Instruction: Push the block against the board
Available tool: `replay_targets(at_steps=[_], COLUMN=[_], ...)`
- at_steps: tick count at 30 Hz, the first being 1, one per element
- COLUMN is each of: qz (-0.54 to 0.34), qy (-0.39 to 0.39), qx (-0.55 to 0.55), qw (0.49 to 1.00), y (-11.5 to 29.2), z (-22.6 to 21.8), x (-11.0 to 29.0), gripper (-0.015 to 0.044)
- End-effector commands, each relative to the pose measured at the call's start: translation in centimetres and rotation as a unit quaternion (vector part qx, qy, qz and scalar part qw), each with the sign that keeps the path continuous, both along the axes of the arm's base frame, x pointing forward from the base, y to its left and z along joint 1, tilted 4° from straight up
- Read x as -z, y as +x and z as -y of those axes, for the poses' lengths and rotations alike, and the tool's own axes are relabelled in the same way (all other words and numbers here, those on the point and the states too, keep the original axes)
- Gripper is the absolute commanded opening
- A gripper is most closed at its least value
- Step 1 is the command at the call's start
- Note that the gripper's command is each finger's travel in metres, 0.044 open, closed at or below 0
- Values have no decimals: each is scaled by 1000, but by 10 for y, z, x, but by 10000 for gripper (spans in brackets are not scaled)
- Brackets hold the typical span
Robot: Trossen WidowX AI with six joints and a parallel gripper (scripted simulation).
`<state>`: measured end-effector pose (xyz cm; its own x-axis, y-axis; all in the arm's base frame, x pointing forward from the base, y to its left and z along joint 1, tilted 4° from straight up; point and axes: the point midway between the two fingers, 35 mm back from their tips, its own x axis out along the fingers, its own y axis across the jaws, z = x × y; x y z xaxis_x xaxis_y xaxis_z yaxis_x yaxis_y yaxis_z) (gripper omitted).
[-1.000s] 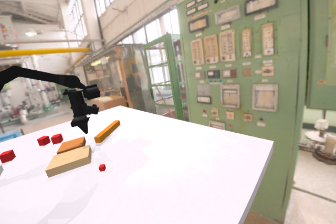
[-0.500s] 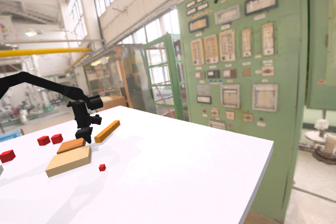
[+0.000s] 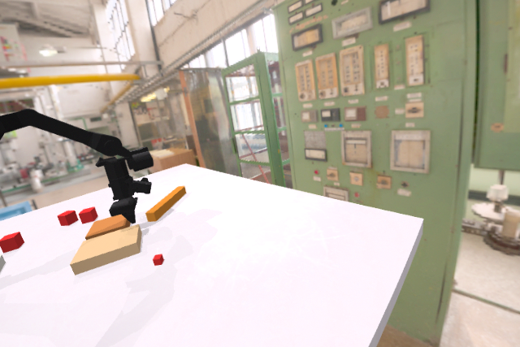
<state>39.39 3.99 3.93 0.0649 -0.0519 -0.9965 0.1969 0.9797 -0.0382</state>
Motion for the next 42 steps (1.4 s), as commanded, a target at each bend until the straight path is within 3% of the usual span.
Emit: replay_targets(at_steps=[1,30,36,42], qz=[-1,1,0,0], qy=[0,0,0,0], qx=[3,3,3,3], qw=[1000,1000,1000,1000], y=[0,46,38,38], z=[0,10,6,6], x=[0,-4,-56,-58], gripper=[0,0,0,0])
